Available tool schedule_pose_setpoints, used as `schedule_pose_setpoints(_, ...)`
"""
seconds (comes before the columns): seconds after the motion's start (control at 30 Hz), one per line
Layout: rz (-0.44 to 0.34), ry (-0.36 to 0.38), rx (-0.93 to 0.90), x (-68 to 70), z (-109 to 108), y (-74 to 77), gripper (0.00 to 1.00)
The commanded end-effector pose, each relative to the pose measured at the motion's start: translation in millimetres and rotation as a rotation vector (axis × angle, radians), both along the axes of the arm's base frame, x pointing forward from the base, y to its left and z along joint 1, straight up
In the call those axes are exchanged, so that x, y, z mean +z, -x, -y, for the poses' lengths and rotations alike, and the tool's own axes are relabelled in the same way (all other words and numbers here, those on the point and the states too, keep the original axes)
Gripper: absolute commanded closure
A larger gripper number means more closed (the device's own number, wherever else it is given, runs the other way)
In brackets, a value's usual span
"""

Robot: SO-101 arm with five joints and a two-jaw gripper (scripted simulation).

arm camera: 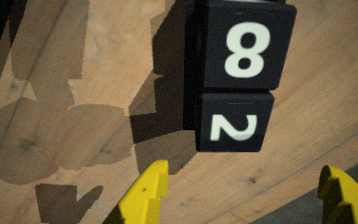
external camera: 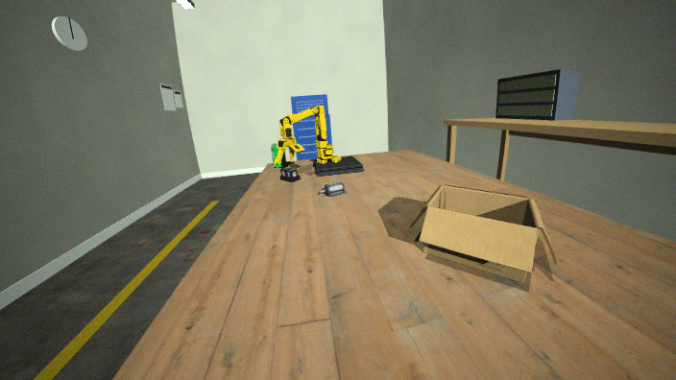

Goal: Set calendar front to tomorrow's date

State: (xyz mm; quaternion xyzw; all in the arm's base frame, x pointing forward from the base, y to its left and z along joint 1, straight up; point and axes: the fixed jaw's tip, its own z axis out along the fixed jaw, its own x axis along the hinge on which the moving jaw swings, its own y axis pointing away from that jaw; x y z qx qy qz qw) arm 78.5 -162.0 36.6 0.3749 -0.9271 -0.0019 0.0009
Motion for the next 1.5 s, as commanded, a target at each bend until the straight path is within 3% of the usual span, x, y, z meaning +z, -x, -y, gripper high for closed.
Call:
schedule_pose_setpoints(0.0,0.003,0.002,-0.021,-1.1,3,0.7,0.65)
schedule_pose_setpoints(0.8,0.003,0.002,-0.021,-9.7,3,0.3,0.65)
schedule_pose_setpoints(1.47,0.003,0.002,-0.021,-36.6,3,0.6,0.65)
